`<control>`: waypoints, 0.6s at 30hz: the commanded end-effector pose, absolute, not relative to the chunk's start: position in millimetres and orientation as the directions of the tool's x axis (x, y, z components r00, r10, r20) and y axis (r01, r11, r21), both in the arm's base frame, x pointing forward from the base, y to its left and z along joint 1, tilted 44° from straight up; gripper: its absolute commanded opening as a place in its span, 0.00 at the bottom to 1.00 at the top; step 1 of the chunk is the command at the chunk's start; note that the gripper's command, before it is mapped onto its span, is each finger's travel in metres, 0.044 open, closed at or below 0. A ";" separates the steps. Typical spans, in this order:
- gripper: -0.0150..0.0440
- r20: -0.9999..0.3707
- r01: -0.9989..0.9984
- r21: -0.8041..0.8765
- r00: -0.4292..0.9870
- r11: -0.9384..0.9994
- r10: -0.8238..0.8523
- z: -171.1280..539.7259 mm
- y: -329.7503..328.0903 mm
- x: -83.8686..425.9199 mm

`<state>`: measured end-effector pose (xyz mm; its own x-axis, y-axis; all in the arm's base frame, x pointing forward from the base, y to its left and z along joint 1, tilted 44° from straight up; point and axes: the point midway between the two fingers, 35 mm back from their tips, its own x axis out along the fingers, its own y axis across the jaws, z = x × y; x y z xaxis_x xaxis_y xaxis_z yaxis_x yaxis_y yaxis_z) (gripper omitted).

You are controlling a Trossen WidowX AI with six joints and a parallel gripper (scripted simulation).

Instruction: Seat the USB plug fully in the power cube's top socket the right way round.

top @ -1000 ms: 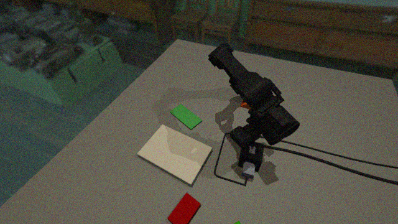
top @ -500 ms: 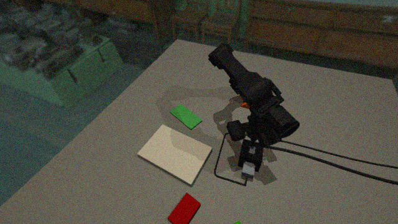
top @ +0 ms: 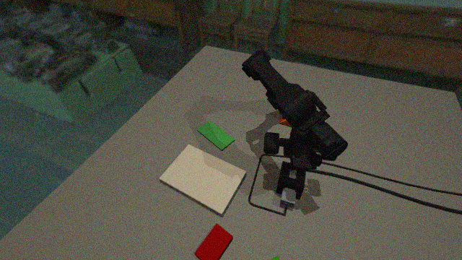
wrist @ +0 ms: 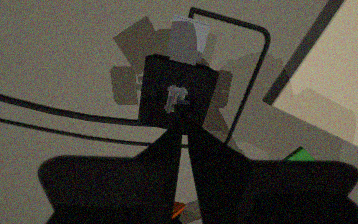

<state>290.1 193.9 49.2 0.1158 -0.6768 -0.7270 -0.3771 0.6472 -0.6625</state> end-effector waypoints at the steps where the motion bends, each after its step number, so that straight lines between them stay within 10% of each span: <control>1: 0.25 -0.727 -0.302 -0.675 0.116 0.673 -0.677 49.3 193.8 290.0; 18: 0.25 -0.727 0.135 -0.664 0.116 0.736 -0.677 49.2 193.8 290.0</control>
<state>290.1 193.9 49.2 0.1157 -0.6768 -0.7270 0.0807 0.7359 -0.6723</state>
